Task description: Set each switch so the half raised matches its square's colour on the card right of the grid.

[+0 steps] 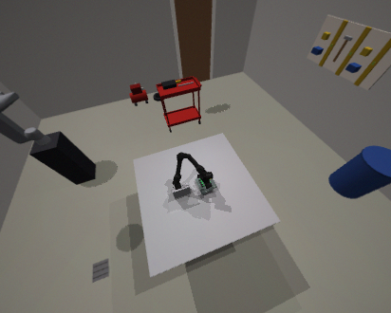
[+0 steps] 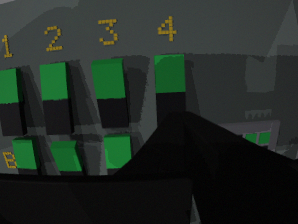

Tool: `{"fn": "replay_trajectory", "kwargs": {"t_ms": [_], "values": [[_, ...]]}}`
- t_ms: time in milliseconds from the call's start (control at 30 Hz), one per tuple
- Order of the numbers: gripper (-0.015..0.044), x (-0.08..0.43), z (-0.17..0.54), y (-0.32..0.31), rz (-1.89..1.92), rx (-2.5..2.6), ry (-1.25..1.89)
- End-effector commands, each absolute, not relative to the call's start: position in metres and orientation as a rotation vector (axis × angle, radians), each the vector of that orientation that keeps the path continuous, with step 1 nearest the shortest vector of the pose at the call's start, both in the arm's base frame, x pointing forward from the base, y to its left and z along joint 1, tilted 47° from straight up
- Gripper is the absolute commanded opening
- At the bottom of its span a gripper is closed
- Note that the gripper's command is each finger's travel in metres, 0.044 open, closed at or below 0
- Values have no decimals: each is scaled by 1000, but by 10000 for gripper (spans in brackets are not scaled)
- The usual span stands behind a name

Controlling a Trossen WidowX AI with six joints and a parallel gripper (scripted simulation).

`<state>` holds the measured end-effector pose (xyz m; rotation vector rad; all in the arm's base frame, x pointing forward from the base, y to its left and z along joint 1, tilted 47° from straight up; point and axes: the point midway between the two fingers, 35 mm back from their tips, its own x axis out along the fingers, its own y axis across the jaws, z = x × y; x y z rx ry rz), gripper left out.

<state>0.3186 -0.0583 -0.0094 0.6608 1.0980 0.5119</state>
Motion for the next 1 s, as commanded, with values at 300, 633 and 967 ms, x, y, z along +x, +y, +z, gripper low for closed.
{"fn": "replay_trajectory", "kwargs": {"t_ms": [300,633,967], "values": [[0,321,-17,-48,518,672,1104],[0,321,-17,-48,518,672,1104],[0,321,-18,-48,518,672,1104]]}}
